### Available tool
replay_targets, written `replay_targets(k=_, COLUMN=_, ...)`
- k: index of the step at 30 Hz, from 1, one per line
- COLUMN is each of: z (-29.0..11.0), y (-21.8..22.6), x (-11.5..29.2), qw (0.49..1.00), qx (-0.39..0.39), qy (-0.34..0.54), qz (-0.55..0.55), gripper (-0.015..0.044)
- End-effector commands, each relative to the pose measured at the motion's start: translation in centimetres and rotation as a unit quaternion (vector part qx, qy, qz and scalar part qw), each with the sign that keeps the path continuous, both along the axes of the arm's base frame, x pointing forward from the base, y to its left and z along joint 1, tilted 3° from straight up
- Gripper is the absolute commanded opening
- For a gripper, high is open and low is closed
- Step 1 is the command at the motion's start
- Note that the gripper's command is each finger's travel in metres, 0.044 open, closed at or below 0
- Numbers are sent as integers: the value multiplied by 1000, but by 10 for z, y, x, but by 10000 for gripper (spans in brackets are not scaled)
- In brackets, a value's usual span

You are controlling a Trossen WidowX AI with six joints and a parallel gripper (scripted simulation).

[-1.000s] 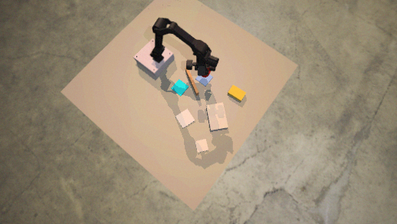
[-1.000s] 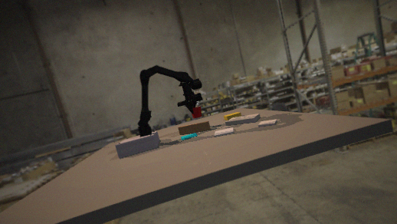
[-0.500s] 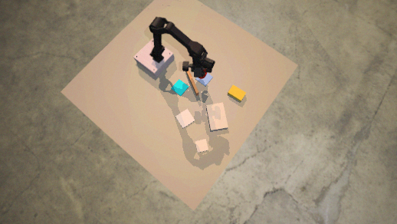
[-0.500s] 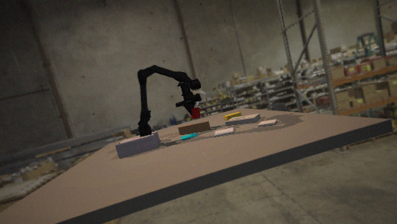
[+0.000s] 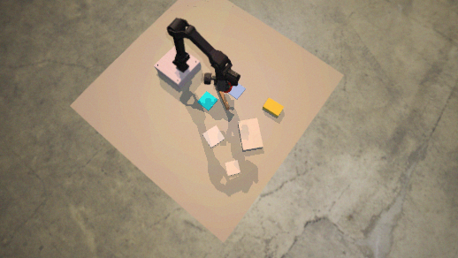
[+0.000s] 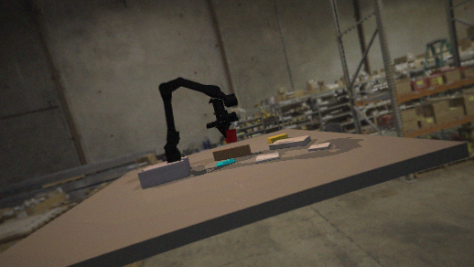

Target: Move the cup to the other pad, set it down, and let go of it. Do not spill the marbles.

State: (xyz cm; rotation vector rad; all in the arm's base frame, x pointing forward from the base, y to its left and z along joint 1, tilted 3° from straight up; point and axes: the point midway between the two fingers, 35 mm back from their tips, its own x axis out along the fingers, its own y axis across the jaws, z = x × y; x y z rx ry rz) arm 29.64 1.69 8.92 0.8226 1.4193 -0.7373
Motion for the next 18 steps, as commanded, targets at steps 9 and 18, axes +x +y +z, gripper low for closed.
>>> replay_targets(k=9, z=0, y=-23, x=-15, qw=1000, qx=1, qy=-2, qz=1, gripper=0)
replay_targets(k=18, z=-1, y=-40, x=-26, qw=1000, qx=1, qy=-2, qz=1, gripper=0)
